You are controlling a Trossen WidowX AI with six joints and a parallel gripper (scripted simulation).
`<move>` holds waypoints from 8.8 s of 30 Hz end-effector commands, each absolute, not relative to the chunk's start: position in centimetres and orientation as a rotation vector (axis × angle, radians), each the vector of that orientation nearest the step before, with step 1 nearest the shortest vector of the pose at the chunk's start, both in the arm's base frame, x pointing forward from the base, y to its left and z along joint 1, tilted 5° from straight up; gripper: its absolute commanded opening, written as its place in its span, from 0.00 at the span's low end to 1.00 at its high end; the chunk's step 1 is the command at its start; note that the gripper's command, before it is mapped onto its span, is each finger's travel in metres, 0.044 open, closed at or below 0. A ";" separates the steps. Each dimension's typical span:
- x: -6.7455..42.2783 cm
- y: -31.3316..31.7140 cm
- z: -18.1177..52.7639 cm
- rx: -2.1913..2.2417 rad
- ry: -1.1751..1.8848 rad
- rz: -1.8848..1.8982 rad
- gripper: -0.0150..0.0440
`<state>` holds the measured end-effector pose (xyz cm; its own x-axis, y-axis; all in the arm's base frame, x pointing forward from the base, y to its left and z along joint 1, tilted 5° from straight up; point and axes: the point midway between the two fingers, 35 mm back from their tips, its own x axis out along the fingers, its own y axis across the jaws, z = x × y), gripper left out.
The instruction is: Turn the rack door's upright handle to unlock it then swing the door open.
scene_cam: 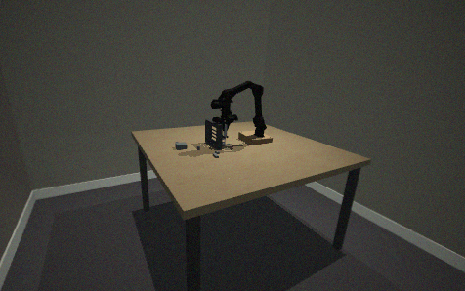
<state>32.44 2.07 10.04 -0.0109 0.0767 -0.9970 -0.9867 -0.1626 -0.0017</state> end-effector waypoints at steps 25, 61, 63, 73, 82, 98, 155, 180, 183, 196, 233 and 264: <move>32.5 2.0 10.0 -1.299 1.052 1.394 0.73; 32.5 2.0 10.0 0.065 1.581 0.052 0.73; 32.5 2.1 10.0 0.142 1.583 -0.027 0.73; 32.5 2.1 10.0 0.527 1.550 -0.420 0.73; 32.5 2.1 10.0 0.870 1.459 -0.773 0.73; 32.5 2.0 10.0 1.364 1.202 -1.293 0.73; 32.0 1.8 10.0 1.255 1.274 -1.177 0.27; 29.4 0.0 9.8 0.899 1.448 -0.808 0.27; 29.0 -0.4 9.8 0.861 1.462 -0.769 0.27; 27.4 -2.3 9.7 0.702 1.513 -0.607 0.27; 25.1 -8.7 9.2 0.275 1.584 -0.178 0.27; 26.0 -14.6 8.9 -0.096 1.576 0.192 0.27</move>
